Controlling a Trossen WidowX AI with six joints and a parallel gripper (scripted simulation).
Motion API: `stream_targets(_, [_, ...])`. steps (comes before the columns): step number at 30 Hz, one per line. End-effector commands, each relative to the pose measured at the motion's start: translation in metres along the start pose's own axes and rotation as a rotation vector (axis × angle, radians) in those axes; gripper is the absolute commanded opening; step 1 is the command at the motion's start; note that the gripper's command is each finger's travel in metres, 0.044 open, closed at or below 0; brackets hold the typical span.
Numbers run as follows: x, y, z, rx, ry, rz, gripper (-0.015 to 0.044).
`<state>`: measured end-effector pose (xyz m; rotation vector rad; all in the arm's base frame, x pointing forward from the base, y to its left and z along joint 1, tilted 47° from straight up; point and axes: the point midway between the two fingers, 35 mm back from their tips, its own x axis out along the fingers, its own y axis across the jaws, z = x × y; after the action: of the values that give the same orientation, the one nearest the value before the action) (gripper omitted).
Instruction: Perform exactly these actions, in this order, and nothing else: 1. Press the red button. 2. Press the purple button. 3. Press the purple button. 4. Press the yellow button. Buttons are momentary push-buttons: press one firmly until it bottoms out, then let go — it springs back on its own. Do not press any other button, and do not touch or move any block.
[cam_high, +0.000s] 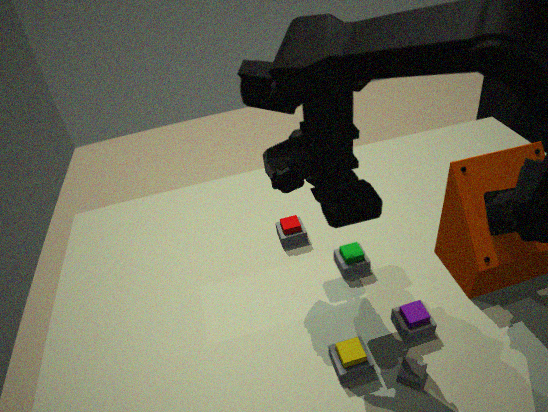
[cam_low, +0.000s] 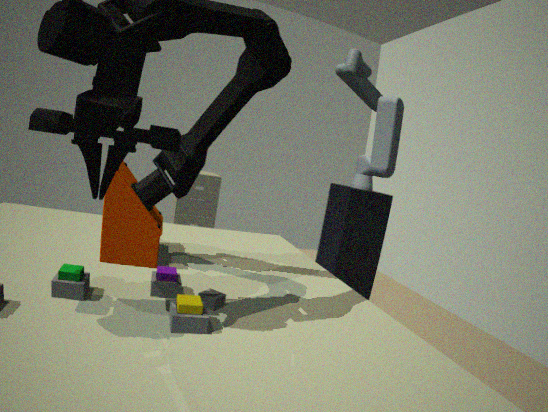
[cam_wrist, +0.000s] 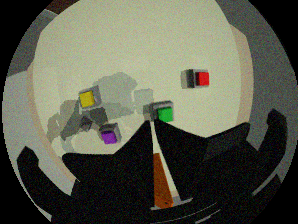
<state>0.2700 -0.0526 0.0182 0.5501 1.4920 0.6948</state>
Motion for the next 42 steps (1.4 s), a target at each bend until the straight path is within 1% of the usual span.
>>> stream_targets(1, [0.004, 0.041, -0.026, 0.011, 0.004, 0.009, 0.002])
stream_targets(6, [0.017, 0.086, -0.065, -0.005, 0.009, 0.015, 0.002])
stream_targets(9, [0.026, 0.103, -0.086, -0.013, 0.011, 0.018, 0.002])
stream_targets(13, [0.028, 0.104, -0.087, -0.013, 0.011, 0.018, 0.002])
stream_targets(19, [0.086, 0.106, -0.088, -0.014, 0.01, 0.02, 0.002])
stream_targets(25, [0.091, 0.106, -0.088, -0.014, 0.01, 0.021, 0.002])
stream_targets(42, [0.118, 0.107, -0.088, -0.014, 0.01, 0.022, 0.002])
